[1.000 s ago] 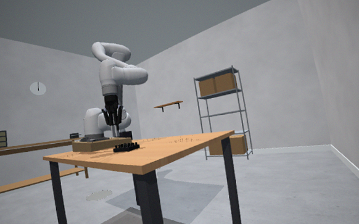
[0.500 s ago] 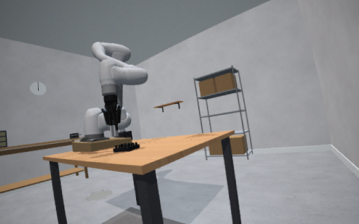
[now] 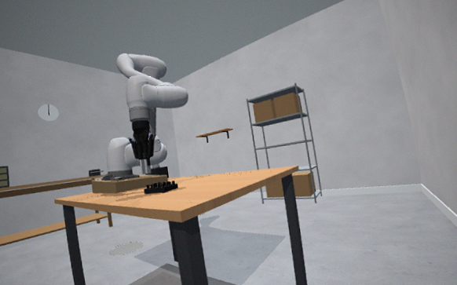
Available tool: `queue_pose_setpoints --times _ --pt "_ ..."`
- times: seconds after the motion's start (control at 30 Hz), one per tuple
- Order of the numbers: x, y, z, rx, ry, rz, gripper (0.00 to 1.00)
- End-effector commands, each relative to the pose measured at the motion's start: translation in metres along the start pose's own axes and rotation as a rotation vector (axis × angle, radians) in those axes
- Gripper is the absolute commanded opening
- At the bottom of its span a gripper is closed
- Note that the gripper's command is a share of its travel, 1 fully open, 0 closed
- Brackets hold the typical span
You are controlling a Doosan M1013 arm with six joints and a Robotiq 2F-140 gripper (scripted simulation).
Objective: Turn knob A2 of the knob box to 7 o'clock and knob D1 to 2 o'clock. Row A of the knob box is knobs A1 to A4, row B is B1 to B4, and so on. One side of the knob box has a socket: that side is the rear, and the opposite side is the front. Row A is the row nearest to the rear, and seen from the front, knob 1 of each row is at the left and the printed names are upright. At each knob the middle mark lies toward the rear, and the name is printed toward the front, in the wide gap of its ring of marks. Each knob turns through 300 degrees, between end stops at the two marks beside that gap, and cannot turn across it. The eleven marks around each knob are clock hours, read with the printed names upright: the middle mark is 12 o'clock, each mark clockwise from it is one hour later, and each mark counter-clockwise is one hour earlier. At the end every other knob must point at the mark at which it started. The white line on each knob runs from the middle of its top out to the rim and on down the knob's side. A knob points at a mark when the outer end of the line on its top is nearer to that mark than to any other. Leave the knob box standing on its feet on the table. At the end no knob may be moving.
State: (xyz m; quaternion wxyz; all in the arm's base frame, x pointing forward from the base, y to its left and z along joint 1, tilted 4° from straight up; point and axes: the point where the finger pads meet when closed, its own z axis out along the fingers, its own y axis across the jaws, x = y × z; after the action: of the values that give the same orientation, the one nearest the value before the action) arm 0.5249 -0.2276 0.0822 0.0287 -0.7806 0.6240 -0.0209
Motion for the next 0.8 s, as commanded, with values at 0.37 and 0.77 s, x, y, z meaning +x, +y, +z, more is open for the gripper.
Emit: queue_pose_setpoints --times 0.37,0.77 --pt "0.0 0.0 0.0 0.0 0.0 0.0 0.12" --pt "-0.0001 -0.0001 0.0052 0.0 0.0 0.0 0.12"
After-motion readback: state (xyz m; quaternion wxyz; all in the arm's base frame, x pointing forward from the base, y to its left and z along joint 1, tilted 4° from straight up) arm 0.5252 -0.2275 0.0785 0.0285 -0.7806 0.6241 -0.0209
